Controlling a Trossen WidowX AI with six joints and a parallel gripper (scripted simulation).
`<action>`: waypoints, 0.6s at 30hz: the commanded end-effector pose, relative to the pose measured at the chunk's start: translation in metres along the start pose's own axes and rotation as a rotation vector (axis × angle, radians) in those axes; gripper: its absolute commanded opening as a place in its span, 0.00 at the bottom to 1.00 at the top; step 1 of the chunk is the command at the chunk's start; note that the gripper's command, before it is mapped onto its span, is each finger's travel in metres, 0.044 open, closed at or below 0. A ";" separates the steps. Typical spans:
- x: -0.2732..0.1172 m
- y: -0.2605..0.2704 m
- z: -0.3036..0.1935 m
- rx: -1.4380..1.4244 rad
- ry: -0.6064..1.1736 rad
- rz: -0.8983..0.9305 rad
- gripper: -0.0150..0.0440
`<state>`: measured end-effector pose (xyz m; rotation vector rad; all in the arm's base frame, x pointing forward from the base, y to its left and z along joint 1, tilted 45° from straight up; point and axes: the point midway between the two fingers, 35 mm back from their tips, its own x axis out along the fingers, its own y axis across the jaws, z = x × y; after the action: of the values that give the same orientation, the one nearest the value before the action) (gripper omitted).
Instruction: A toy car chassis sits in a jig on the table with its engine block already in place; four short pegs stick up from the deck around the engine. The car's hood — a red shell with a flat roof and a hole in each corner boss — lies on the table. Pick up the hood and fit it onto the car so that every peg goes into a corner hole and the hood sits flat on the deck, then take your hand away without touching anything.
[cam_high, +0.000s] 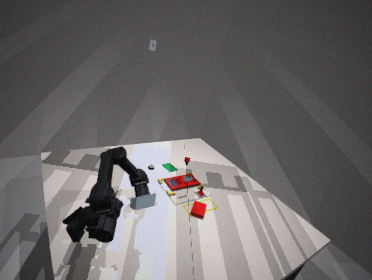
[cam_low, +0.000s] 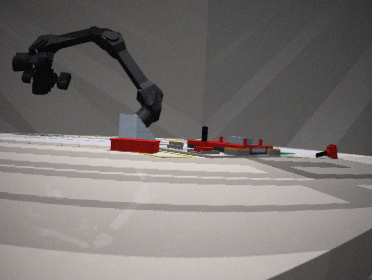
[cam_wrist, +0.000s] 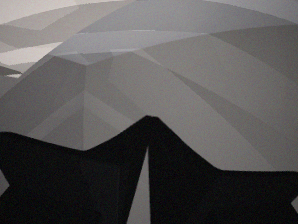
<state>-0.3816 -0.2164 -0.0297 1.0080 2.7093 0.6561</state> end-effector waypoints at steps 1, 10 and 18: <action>-0.001 0.000 0.000 0.000 -0.003 -0.001 0.30; -0.081 0.003 0.030 -0.064 -0.223 -0.102 0.70; -0.189 0.026 0.065 -0.191 -0.438 -0.264 1.00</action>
<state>-0.2453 -0.2915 -0.0657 0.7185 2.3864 0.5366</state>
